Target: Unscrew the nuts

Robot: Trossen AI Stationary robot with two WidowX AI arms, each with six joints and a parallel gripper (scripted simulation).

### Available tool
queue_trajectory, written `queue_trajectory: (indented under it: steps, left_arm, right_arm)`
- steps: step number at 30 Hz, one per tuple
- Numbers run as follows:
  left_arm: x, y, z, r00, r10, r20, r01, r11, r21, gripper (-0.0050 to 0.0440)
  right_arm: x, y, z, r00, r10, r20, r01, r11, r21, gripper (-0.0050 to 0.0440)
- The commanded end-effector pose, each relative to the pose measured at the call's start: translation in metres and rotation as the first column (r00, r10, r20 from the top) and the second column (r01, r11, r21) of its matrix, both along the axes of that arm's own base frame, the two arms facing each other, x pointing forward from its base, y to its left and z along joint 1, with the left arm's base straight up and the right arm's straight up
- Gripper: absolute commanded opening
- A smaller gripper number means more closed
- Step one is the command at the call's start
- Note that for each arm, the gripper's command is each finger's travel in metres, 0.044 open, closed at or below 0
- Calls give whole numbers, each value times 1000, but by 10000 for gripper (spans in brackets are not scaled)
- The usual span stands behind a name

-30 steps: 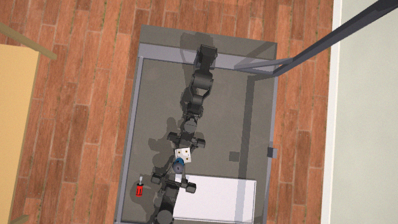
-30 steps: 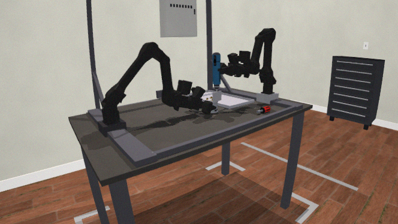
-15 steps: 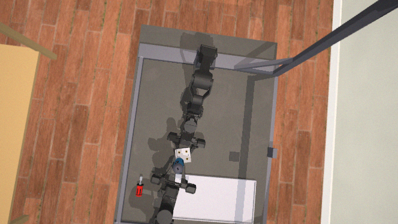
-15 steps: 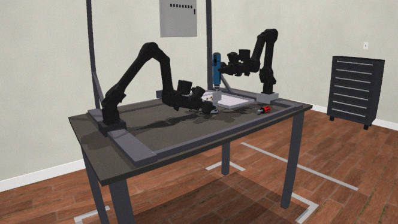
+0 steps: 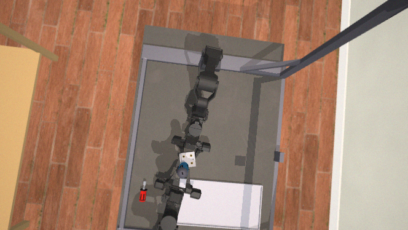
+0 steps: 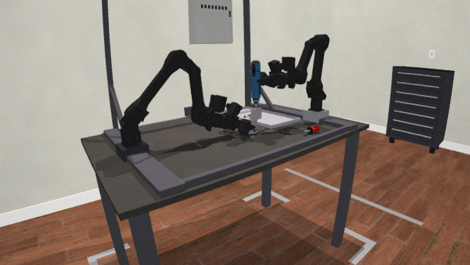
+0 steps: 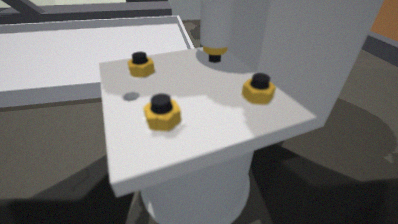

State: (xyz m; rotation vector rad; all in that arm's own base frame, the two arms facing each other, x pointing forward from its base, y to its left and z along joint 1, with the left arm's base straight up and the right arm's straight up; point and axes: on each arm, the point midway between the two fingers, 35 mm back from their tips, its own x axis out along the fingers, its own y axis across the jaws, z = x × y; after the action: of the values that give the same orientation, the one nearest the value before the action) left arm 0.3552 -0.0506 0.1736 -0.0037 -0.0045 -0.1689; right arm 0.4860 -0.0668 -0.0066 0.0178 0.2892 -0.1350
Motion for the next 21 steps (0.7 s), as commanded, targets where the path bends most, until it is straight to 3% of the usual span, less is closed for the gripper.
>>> queue_trajectory:
  steps: [1,21]
  left_arm:
    - [6,1,20,998,2,61,-1,1000,-10,161]
    - [8,1,29,997,2,76,-1,1000,-12,161]
  right_arm:
    - [6,-1,16,999,-1,40,1,1000,-4,240]
    - [6,-1,16,999,-1,40,1,1000,-4,240]
